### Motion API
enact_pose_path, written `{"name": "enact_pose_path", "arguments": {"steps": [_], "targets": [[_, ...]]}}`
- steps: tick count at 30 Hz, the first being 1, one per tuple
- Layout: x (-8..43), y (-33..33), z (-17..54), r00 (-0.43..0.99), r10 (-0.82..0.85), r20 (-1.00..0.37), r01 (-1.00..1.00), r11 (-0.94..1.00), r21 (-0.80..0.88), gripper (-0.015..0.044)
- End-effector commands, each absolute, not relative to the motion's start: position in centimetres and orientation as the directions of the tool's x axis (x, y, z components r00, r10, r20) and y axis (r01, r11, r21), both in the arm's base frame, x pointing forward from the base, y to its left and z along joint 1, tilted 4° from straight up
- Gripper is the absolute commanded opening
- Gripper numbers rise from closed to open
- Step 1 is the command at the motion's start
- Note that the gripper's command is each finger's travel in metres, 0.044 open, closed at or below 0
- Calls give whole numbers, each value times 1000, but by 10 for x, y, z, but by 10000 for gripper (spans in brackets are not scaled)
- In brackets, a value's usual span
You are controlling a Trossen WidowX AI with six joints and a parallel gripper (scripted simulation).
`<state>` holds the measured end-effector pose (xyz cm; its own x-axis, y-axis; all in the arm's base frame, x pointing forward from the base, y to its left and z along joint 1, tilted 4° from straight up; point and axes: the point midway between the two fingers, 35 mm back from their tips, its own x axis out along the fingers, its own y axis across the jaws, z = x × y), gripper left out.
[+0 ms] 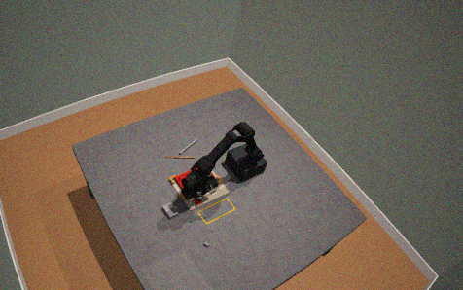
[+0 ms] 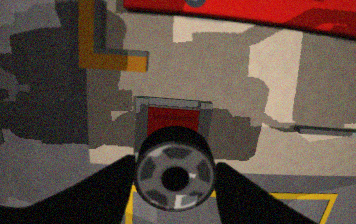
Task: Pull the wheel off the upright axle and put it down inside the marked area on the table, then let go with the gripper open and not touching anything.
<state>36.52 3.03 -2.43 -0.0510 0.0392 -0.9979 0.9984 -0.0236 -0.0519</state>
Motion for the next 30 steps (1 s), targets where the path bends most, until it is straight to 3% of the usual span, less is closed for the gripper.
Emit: {"name": "enact_pose_path", "arguments": {"steps": [1,30], "targets": [[365,30,-13,-40,40,-998,999,-24,-41,0],[365,30,-4,-38,41,-998,999,-25,-39,0]]}}
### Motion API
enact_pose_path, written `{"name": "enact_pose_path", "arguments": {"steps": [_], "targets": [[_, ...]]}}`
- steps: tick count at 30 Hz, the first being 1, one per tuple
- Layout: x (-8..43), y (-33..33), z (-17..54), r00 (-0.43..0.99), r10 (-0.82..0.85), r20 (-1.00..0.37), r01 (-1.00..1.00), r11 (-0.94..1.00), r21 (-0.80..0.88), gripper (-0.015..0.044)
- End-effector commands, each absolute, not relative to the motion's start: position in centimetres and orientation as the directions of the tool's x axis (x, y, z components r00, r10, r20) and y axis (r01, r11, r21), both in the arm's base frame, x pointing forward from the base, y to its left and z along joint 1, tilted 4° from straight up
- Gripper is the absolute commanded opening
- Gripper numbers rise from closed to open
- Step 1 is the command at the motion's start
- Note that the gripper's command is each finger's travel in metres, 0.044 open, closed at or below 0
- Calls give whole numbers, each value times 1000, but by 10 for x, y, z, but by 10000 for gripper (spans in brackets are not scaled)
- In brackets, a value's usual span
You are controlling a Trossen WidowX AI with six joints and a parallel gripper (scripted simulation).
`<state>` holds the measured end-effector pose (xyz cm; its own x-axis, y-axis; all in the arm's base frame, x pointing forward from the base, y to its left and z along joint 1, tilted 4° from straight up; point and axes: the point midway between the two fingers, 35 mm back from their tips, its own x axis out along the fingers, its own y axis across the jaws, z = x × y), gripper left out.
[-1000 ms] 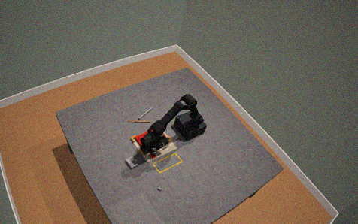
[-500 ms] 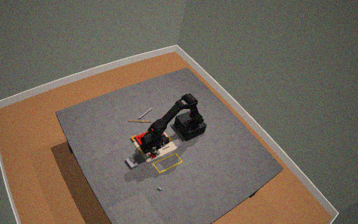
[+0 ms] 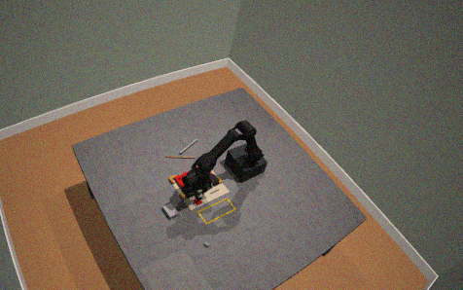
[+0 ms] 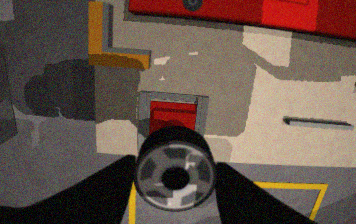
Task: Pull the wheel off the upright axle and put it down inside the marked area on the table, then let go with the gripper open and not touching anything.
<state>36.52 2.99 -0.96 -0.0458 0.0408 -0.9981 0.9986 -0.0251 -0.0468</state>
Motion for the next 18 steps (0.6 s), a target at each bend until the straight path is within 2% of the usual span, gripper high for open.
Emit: {"name": "enact_pose_path", "arguments": {"steps": [1,18], "targets": [[365,30,-4,-38,41,-998,999,-25,-39,0],[365,29,1,-37,42,-998,999,-26,-38,0]]}}
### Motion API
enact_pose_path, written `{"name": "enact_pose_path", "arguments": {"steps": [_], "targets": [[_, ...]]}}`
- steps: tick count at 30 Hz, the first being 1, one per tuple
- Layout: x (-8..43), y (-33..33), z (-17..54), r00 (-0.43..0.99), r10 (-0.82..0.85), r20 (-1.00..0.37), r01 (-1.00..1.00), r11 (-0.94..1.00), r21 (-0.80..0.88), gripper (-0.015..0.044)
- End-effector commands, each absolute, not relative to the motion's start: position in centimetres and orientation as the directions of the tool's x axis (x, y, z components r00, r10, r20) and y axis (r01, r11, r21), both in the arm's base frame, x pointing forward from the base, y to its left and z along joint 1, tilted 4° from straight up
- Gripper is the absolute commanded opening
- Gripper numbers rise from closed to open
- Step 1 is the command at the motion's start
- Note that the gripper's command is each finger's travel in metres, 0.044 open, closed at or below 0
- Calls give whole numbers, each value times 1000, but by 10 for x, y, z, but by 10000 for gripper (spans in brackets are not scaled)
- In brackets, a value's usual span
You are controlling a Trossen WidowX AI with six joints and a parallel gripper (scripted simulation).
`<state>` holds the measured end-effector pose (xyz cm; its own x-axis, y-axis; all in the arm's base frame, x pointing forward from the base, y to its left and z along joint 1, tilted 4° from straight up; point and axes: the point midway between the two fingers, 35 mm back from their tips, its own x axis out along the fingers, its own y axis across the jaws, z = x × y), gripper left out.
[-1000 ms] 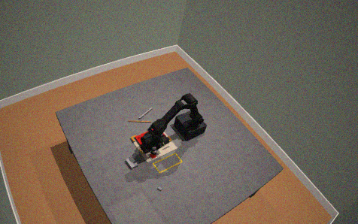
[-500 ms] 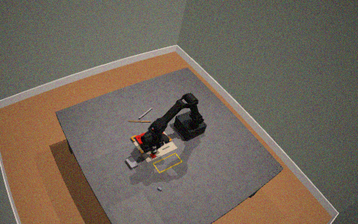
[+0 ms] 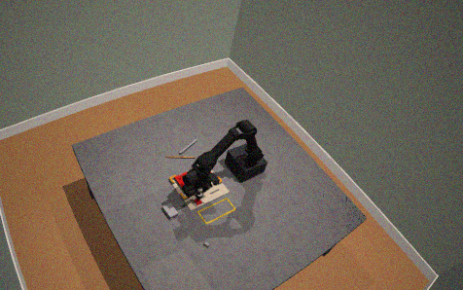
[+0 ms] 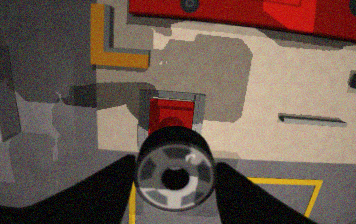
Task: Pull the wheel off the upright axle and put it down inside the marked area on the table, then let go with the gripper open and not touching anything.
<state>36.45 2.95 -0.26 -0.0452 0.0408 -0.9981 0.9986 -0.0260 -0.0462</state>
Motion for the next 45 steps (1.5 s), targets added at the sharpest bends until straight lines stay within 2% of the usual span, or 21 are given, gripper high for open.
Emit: {"name": "enact_pose_path", "arguments": {"steps": [1,9,15,38,45], "targets": [[365,29,2,-37,42,-998,999,-26,-38,0],[363,28,32,-37,42,-998,999,-26,-38,0],[360,30,27,-48,41,-998,998,-30,-49,0],[314,119,40,-41,49,-998,999,-26,-43,0],[310,124,36,-41,49,-998,999,-25,-42,0]]}}
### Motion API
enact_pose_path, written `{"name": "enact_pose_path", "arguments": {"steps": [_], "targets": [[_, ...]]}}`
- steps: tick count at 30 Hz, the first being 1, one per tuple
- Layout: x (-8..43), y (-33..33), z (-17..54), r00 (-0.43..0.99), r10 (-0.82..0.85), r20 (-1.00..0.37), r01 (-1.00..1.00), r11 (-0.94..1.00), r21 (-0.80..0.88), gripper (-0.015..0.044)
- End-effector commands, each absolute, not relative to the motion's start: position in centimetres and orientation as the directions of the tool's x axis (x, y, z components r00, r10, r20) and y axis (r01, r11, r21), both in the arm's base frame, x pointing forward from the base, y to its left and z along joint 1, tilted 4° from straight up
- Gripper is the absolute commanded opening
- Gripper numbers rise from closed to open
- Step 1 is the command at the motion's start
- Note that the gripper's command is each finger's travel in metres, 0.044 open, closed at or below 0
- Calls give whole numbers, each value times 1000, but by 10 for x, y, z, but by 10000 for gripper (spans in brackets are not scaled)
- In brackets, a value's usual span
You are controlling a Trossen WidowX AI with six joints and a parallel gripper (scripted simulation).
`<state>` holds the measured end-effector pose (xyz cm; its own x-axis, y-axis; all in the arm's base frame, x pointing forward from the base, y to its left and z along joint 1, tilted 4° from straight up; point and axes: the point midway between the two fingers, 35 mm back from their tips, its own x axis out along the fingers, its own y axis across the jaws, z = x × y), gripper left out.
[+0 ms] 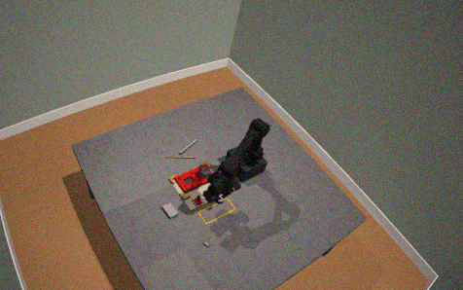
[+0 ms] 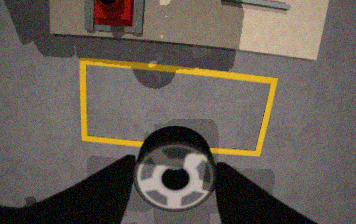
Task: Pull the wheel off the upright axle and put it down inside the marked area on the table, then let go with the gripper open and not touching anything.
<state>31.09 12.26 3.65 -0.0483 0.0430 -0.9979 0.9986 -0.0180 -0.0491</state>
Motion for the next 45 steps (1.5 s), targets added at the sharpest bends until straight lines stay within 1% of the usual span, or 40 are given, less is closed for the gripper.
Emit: {"name": "enact_pose_path", "arguments": {"steps": [1,9,20,26,37,38,45], "targets": [[309,124,34,-41,49,-998,999,-25,-42,0],[310,126,11,-41,49,-998,999,-25,-42,0],[305,129,-59,-42,50,-998,999,-25,-43,0],[305,129,-64,-42,50,-998,999,-25,-43,0],[305,128,-58,-41,45,-998,999,-20,-42,289],[306,128,-54,-41,46,-998,999,-21,-42,300],[308,125,-2,-41,49,-998,999,-25,-43,300]]}}
